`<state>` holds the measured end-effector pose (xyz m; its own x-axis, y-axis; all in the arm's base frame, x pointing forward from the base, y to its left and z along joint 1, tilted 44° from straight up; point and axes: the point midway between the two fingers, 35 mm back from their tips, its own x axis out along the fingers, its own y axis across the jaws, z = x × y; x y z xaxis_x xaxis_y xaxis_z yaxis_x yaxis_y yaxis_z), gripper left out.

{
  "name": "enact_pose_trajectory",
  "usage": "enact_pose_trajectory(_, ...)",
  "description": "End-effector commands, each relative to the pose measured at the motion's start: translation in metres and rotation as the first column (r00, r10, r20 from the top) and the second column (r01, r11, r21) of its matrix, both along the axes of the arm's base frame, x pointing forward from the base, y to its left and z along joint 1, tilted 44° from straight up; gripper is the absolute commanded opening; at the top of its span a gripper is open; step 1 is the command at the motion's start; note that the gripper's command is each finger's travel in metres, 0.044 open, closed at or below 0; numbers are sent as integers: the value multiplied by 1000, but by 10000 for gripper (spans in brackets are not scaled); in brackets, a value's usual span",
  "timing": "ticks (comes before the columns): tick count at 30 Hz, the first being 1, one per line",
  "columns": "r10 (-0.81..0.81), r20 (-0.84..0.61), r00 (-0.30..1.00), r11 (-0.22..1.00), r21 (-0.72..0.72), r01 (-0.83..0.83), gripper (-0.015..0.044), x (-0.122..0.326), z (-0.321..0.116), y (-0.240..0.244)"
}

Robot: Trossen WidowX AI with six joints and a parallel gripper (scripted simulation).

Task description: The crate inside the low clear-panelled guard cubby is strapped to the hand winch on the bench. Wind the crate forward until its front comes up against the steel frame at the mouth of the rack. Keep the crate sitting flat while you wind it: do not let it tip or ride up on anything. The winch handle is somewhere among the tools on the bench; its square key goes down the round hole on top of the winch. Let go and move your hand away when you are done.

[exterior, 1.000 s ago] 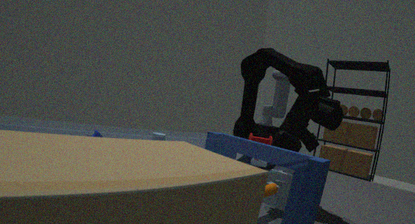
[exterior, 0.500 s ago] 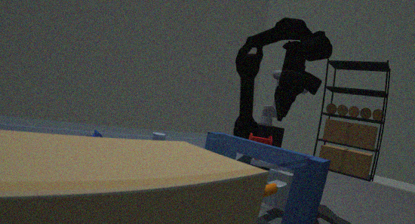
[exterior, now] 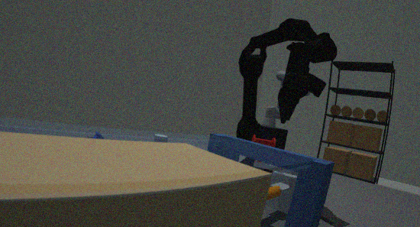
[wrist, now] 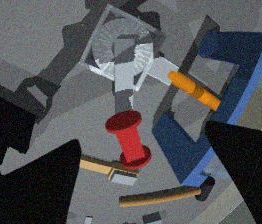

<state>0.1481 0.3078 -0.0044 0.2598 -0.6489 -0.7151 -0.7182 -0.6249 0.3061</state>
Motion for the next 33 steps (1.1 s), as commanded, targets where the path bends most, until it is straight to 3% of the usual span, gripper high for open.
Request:
enact_pose_trajectory(1, 0, -6, 1000, 1000, -5, 0, 440, 0, -1, 0)
enact_pose_trajectory(3, 0, 0, 1000, 1000, 0, 0, 440, 0, 0, 0)
enact_pose_trajectory(20, 0, 0, 1000, 1000, 0, 0, 0, 0, 0, 0)
enact_pose_trajectory(33, 0, 0, 1000, 1000, 0, 0, 0, 0, 0, 0)
